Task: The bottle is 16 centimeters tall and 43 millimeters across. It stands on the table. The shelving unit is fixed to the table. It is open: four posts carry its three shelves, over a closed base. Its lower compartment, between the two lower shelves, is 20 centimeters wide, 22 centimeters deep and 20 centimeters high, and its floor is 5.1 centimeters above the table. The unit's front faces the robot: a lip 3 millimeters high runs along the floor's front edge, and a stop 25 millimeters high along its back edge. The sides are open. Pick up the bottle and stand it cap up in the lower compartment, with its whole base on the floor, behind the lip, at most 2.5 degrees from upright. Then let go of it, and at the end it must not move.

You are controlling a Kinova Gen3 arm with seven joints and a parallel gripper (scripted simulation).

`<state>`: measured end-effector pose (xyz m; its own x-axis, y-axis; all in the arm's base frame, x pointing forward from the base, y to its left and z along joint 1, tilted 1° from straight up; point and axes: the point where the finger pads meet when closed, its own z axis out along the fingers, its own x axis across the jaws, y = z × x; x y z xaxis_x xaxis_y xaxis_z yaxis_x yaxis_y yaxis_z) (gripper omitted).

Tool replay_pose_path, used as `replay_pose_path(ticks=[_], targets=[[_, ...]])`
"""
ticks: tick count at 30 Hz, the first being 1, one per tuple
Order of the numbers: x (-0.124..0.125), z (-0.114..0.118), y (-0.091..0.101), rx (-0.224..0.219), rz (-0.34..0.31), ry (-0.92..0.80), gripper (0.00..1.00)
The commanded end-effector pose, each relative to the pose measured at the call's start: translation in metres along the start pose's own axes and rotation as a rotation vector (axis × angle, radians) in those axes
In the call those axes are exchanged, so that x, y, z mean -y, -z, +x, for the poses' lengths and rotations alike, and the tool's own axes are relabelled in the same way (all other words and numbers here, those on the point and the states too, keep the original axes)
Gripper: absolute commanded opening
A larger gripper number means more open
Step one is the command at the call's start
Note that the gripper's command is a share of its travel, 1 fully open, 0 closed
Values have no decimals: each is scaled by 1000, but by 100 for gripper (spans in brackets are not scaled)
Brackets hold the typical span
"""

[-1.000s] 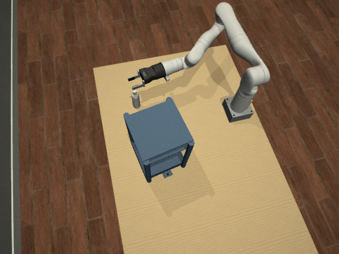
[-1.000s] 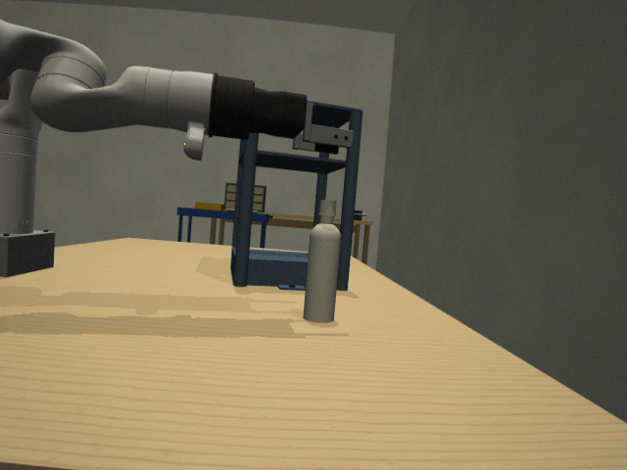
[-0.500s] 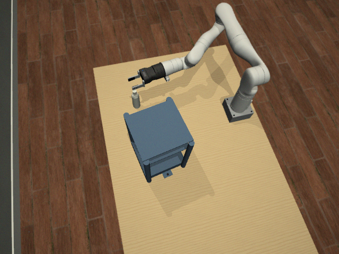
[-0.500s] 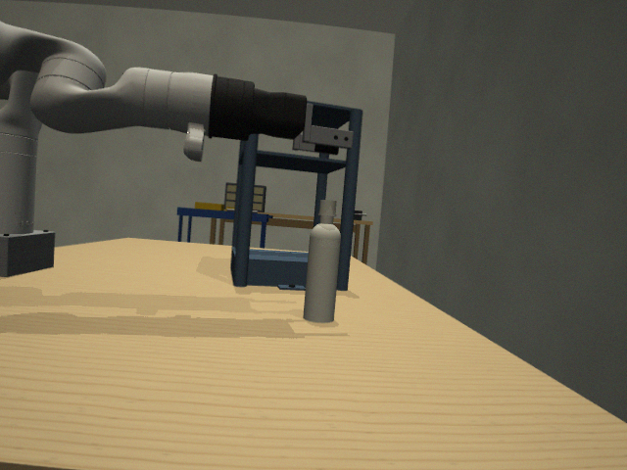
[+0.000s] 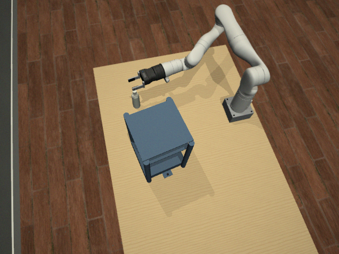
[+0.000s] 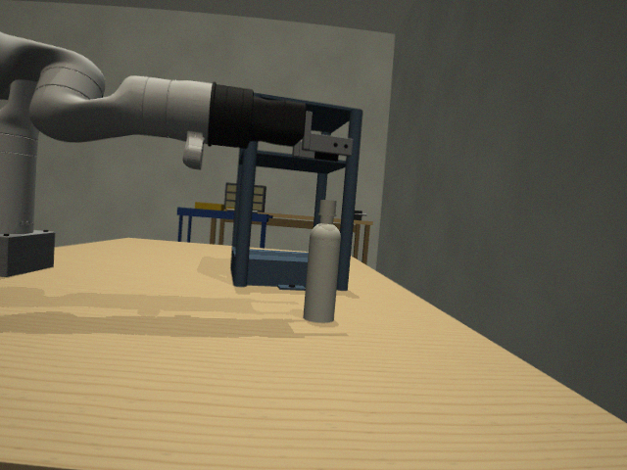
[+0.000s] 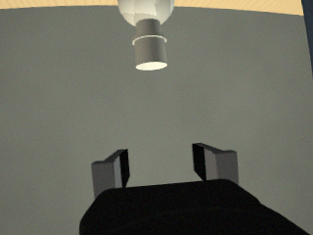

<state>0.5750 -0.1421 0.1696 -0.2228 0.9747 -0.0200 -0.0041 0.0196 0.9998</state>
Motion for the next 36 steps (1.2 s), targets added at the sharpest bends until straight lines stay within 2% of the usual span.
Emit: replay_pose_path(ticks=[1, 19, 34, 36], targets=[[5, -3, 0, 5, -1, 4, 100], [40, -3, 0, 5, -2, 4, 100], [87, -4, 0, 5, -2, 4, 100], [87, -4, 0, 5, -2, 4, 100]])
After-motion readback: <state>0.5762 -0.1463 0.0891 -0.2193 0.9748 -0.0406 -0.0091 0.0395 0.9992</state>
